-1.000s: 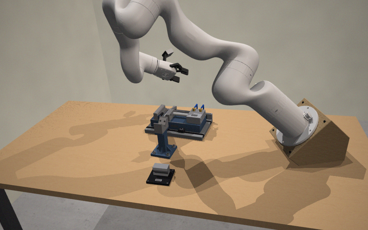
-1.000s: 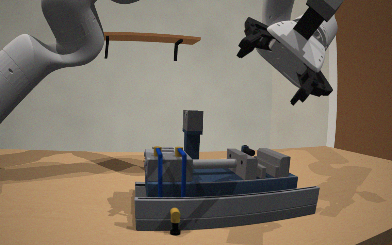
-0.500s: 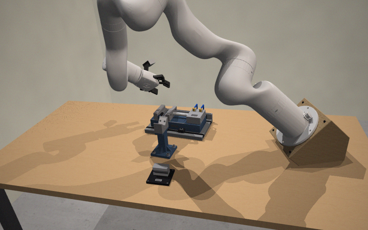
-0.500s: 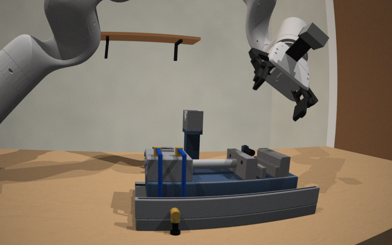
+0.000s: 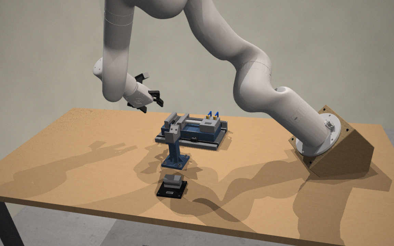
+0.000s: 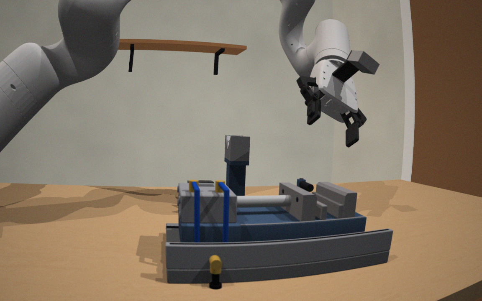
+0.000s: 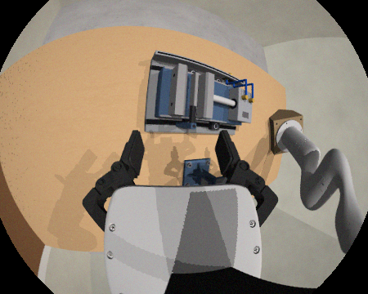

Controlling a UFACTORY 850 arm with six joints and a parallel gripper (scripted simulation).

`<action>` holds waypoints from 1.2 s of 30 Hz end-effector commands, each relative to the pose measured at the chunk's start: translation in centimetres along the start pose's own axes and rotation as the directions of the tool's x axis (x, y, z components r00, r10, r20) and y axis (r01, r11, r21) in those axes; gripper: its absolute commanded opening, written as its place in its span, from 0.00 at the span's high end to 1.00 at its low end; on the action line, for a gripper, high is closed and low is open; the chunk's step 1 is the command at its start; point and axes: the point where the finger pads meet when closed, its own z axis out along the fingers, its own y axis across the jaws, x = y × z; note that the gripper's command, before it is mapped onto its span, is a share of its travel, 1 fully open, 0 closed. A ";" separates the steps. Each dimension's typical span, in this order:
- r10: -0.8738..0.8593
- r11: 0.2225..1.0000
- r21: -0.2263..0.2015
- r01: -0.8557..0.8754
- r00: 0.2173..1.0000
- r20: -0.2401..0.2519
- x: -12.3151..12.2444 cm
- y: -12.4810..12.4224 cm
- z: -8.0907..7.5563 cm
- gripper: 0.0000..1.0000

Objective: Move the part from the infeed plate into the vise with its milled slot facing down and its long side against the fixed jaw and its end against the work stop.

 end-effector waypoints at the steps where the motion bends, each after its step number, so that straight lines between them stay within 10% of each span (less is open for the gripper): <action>1: -0.021 0.997 0.081 0.019 1.000 0.022 -3.1 -1.3 -2.7 0.00; 18: -0.026 0.920 0.388 -0.050 0.982 0.187 -12.5 0.7 -14.0 0.00; 36: -0.023 0.850 0.494 -0.183 0.924 0.382 -17.4 6.8 -19.2 0.00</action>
